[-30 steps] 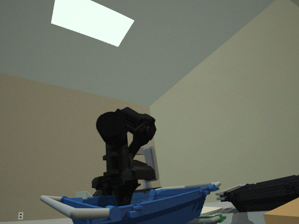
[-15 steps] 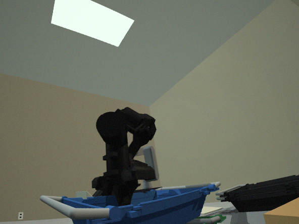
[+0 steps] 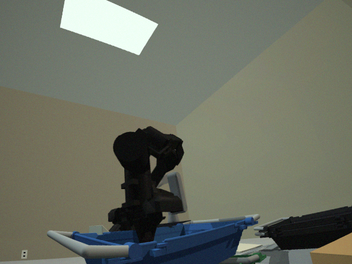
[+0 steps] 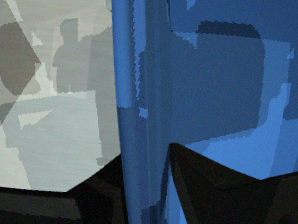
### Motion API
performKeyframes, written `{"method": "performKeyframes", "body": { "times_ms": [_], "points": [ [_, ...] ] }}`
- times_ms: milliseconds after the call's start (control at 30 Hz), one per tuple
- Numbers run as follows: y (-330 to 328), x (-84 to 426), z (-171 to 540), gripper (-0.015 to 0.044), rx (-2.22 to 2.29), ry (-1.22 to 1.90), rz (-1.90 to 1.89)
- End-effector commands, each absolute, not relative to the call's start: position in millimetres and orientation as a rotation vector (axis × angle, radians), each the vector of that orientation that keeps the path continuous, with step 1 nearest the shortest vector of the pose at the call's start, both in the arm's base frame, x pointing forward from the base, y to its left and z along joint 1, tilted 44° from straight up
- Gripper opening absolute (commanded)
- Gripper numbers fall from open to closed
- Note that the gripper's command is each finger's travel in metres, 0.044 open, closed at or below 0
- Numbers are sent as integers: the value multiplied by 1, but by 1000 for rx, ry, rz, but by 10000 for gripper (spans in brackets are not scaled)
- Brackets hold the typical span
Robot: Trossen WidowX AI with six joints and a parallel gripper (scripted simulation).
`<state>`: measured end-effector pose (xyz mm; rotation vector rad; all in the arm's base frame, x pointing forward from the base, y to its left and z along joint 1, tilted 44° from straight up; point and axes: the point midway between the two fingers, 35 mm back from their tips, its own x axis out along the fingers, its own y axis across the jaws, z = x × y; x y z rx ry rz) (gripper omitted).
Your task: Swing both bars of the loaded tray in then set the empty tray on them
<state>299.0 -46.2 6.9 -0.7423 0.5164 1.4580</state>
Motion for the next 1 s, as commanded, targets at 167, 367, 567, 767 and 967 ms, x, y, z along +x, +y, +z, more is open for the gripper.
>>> {"method": "performKeyframes", "body": {
  "times_ms": [167,367,567,767,967],
  "points": [
    [-41,296,4,0,-734,529,1479],
    [-41,296,4,59,-734,529,1479],
    [-41,296,4,147,-734,529,1479],
    [-41,296,4,235,-734,529,1479],
    [-41,296,4,323,-734,529,1479]
  ]
}}
